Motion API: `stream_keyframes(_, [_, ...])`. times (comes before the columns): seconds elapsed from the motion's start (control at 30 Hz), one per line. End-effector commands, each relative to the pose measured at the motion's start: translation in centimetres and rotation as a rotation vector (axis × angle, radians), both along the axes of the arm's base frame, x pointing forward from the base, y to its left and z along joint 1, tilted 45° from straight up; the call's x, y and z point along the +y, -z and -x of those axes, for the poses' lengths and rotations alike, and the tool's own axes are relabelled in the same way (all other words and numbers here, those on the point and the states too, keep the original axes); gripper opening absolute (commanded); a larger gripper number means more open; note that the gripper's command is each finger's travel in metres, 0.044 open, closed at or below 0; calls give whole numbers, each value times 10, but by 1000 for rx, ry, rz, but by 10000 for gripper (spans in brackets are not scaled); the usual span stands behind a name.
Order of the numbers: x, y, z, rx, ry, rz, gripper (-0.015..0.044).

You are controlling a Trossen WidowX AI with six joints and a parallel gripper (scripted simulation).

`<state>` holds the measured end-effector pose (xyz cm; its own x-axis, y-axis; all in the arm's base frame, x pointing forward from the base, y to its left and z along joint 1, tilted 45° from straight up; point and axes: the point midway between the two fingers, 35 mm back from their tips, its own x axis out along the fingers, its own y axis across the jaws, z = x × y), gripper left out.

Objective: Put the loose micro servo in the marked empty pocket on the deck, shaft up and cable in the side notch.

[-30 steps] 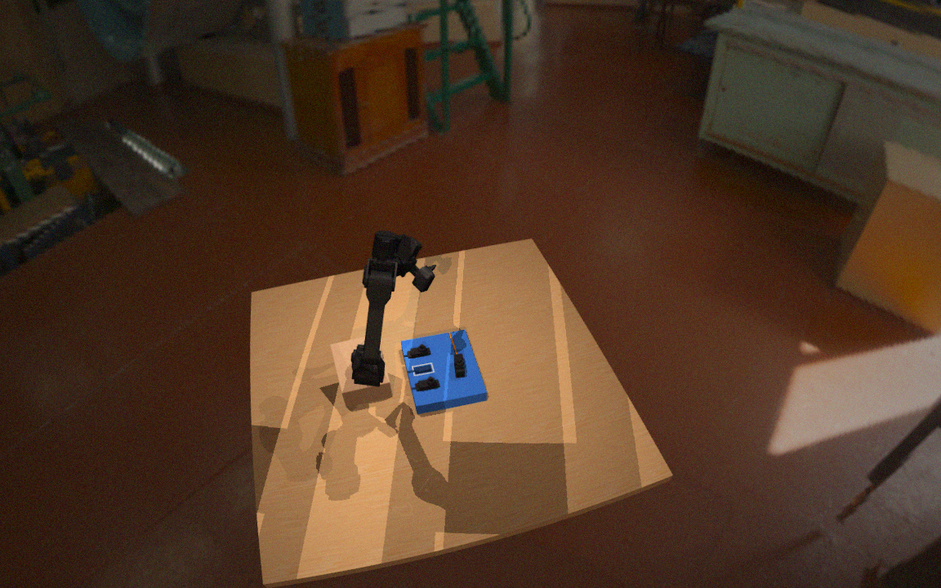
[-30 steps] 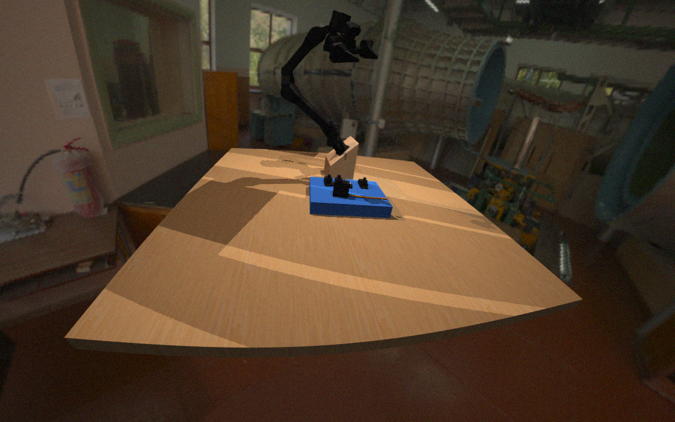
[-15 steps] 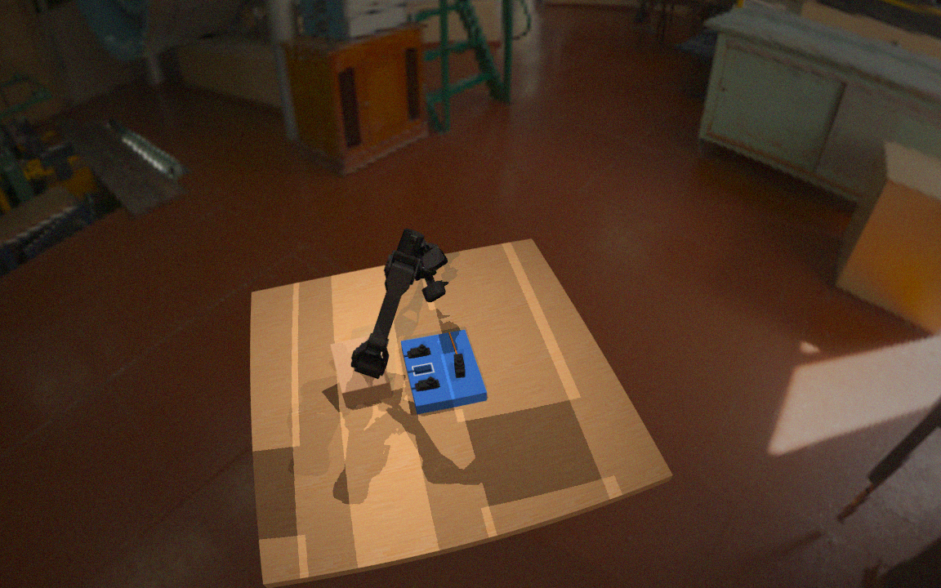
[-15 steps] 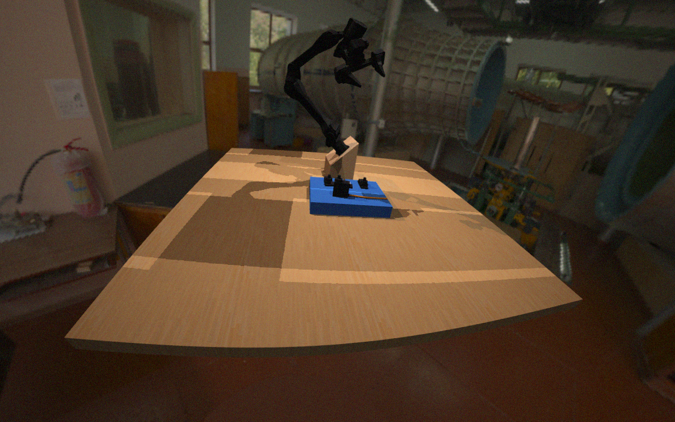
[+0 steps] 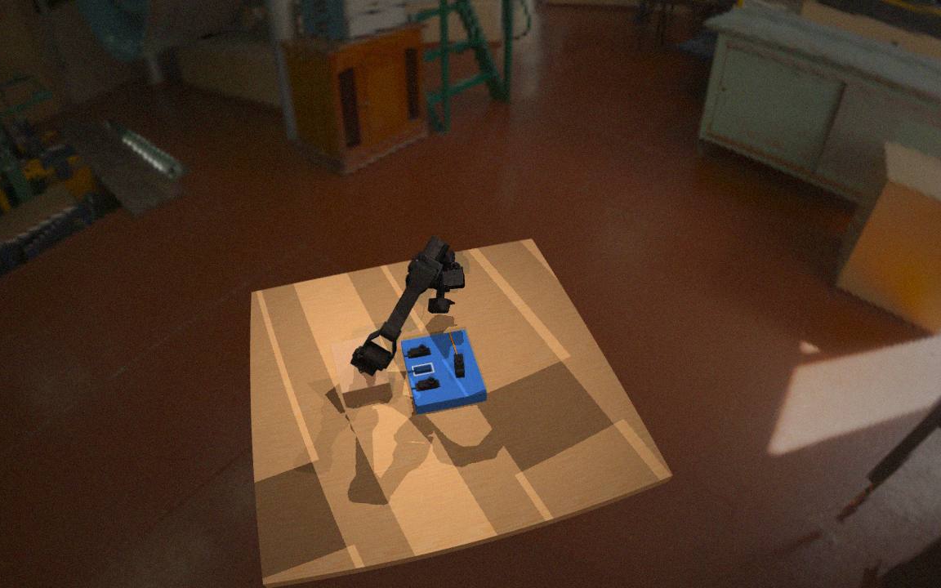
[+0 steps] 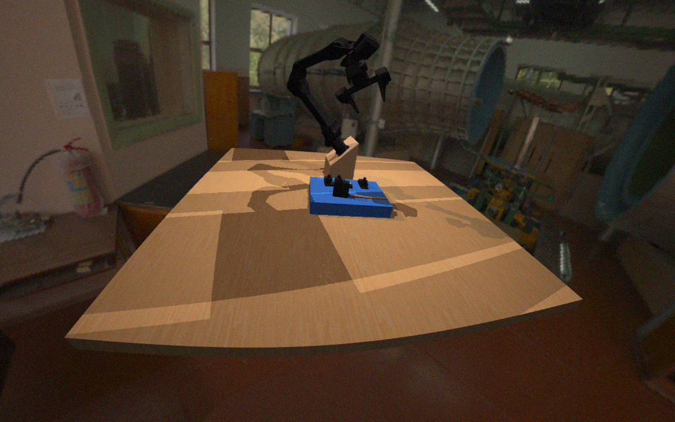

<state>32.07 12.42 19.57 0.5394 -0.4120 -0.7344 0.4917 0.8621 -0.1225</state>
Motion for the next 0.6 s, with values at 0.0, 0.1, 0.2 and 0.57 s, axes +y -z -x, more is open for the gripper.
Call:
stream_keyframes(0.0, [-23,18,-6,-10,159,-27,440])
stream_keyframes(0.1, [-36,28,-9,-23,260,-46,440])
stream_keyframes(0.2, [-51,38,-11,-35,359,-59,440])
stream_keyframes(0.57, [-101,74,-11,-96,712,-98,440])
